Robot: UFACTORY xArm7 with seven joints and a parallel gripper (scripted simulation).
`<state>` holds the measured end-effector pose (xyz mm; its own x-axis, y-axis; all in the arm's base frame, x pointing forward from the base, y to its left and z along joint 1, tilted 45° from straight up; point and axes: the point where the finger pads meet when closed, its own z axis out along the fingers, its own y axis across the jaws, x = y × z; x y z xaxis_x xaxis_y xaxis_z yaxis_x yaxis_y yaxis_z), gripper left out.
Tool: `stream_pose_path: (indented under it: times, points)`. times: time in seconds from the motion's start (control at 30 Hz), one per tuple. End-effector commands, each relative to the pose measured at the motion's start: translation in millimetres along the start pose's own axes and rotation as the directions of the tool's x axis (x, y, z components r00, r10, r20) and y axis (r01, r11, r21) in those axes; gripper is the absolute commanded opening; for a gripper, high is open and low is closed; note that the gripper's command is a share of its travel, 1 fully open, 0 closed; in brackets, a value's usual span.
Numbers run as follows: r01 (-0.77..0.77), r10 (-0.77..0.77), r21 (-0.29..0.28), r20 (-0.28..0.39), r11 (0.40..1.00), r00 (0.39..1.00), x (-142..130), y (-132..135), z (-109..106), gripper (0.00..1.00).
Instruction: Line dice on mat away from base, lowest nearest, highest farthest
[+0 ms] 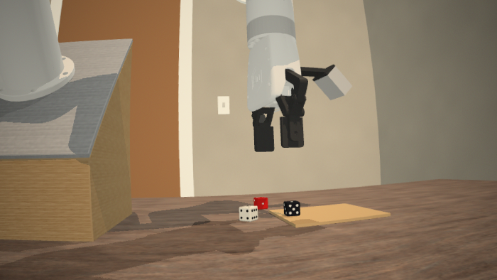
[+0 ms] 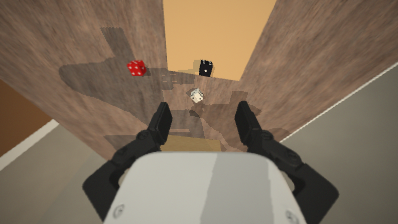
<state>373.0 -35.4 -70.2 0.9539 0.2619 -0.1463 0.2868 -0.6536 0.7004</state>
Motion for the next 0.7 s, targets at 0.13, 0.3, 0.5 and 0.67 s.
stream_pose_path:
  times: [0.13, 0.3, 0.5, 0.67]
  points:
    - [0.340, -0.340, 0.004, -0.004, 0.940, 0.940, -24, -8, 6, 1.00]
    - [0.462, -0.462, 0.005, -0.005, 0.887, 0.887, -34, -11, 9, 1.00]
    - [0.565, -0.565, 0.005, -0.007, 0.825, 0.825, -43, -13, 11, 0.36]
    - [0.565, -0.565, 0.005, -0.007, 0.825, 0.825, -43, -13, 11, 0.36]
